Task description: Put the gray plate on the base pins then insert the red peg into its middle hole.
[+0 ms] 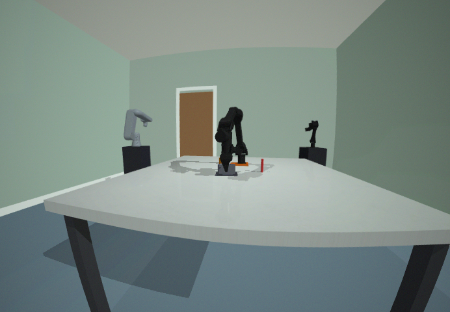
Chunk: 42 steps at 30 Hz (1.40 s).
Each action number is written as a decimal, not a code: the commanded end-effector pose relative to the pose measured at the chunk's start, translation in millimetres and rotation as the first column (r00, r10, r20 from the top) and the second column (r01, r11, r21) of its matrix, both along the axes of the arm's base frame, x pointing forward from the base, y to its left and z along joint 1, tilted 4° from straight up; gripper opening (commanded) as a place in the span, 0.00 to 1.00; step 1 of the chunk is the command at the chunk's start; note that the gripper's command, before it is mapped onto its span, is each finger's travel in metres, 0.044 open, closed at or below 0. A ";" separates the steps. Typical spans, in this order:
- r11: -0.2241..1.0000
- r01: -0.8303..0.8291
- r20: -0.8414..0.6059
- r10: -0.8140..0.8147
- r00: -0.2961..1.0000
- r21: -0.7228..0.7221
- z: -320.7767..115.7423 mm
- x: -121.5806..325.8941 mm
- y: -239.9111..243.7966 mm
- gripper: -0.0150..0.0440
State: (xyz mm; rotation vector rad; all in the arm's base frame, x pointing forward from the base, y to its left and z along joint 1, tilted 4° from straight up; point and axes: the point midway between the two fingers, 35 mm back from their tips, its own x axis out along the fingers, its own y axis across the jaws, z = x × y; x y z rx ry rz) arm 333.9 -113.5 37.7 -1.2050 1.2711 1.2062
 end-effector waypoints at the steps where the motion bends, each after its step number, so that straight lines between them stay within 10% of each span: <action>1: 1.000 0.000 0.000 0.000 1.000 0.000 0.2 0.1 0.0 1.00; 19: 1.000 0.009 -0.004 -0.009 1.000 -0.002 116.7 9.7 4.5 1.00; 24: 0.940 0.342 0.012 -0.342 0.940 -0.010 117.1 10.1 34.8 1.00; 33: 0.494 0.869 0.043 -0.869 0.494 -0.007 117.9 1.4 100.2 1.00; 42: -0.086 0.996 0.060 -0.994 -0.086 0.001 117.4 -17.2 153.7 1.00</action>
